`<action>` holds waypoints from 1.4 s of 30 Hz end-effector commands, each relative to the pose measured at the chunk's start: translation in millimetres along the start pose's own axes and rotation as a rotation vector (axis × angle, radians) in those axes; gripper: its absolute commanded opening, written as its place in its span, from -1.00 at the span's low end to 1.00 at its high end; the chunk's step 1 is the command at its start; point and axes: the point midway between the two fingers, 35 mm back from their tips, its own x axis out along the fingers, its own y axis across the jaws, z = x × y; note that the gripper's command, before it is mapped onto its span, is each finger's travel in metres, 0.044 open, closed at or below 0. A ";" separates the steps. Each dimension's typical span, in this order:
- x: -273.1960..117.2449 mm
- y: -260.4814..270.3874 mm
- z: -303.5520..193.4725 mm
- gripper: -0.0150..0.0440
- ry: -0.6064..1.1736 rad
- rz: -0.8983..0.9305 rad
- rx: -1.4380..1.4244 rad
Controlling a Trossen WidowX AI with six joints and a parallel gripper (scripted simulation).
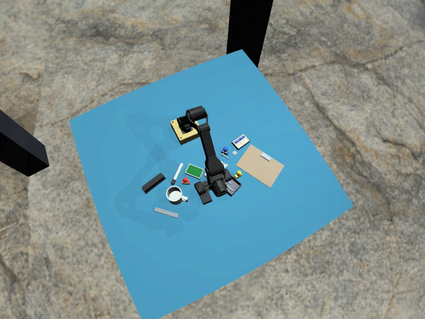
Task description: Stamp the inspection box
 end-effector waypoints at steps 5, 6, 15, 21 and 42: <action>9.5 0.8 -3.3 0.23 0.019 0.004 0.003; 9.5 0.8 -3.3 0.23 0.019 0.004 0.003; 9.5 0.8 -3.3 0.23 0.019 0.004 0.003; 9.5 0.8 -3.3 0.23 0.019 0.004 0.003; 0.0 0.0 0.1 0.21 0.000 0.000 0.000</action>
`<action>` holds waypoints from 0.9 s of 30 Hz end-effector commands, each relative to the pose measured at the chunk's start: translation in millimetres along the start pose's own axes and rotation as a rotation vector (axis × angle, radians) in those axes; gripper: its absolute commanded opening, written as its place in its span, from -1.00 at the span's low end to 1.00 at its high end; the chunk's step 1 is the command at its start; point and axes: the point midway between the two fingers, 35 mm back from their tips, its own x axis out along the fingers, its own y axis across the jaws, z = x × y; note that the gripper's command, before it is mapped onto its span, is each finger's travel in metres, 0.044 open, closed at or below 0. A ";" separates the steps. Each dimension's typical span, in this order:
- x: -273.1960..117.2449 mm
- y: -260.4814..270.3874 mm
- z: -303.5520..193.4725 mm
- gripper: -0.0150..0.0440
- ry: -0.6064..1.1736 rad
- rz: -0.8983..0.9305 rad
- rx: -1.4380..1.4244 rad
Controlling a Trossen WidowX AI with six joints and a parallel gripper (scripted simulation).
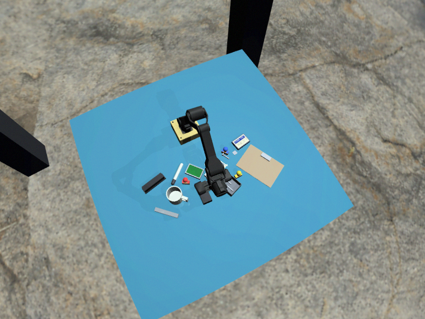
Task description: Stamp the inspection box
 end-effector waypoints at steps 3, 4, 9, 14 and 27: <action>0.6 -0.1 -0.2 0.14 0.002 0.000 0.000; 0.6 -0.1 -0.2 0.12 0.002 0.000 0.000; 0.6 -0.1 -0.2 0.01 0.002 0.000 0.000; 0.6 -0.1 -0.2 -0.10 0.002 0.000 0.000; -3.5 -0.1 0.4 -0.49 0.002 0.000 0.000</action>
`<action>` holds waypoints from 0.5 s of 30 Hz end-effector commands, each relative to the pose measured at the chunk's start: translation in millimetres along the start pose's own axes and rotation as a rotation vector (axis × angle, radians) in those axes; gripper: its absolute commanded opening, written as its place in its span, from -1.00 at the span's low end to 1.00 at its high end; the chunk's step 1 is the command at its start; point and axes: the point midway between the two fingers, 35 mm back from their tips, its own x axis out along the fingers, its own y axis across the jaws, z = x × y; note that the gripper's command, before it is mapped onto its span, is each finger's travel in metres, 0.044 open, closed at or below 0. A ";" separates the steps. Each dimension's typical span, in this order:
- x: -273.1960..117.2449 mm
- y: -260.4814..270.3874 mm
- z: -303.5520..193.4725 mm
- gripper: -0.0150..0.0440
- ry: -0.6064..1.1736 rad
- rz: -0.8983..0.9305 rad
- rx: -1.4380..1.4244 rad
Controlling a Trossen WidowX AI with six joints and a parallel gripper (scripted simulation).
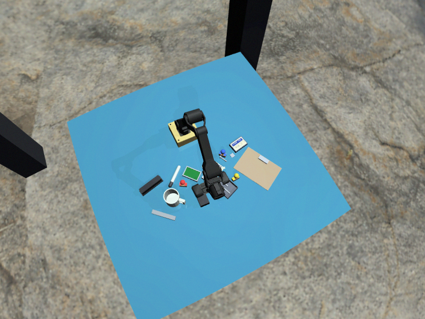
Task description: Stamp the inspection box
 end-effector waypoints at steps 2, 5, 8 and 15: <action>-2.2 -0.6 -0.6 -0.49 0.004 -0.003 0.000; -3.7 -0.6 -0.4 -0.49 0.004 -0.003 0.000; -5.1 -0.6 -0.2 -0.49 0.003 -0.003 0.000; -8.5 -0.6 0.3 -0.49 0.003 -0.003 0.000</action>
